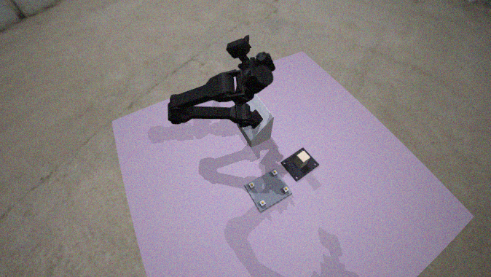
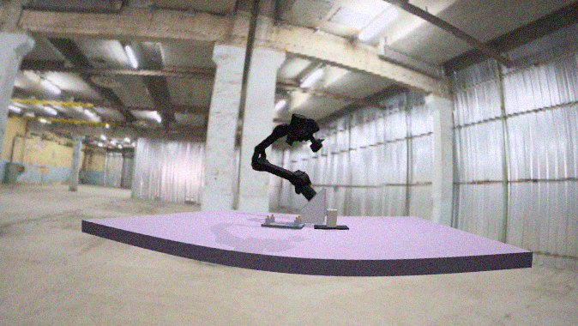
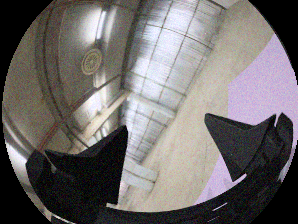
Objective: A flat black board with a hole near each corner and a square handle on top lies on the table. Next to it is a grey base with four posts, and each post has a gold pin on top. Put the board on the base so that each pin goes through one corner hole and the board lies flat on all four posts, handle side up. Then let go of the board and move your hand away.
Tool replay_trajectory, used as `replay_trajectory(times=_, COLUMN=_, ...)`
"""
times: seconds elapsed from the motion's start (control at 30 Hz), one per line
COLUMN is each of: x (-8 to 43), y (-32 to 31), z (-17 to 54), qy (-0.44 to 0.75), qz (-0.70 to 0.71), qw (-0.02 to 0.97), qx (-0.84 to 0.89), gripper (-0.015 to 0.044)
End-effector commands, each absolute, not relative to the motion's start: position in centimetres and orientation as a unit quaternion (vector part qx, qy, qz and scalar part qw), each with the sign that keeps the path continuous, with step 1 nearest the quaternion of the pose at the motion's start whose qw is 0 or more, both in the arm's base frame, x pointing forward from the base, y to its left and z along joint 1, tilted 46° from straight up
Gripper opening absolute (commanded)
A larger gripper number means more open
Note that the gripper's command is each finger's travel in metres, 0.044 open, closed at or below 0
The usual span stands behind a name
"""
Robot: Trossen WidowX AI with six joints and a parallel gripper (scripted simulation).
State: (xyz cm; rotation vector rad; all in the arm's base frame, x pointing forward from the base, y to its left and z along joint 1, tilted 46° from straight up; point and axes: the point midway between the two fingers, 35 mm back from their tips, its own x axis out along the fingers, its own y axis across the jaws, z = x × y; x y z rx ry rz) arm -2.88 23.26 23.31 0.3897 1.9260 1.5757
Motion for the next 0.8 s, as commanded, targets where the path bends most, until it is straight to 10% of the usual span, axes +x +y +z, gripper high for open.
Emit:
replay_trajectory(times=0.0, x=-2.7, y=23.4, z=23.1, qy=0.73, qz=0.591, qw=0.311, qx=0.146, gripper=0.0426)
replay_trajectory(times=0.77, x=21.7, y=15.1, z=-0.9, qy=0.722, qz=-0.149, qw=0.644, qx=-0.203, gripper=0.044)
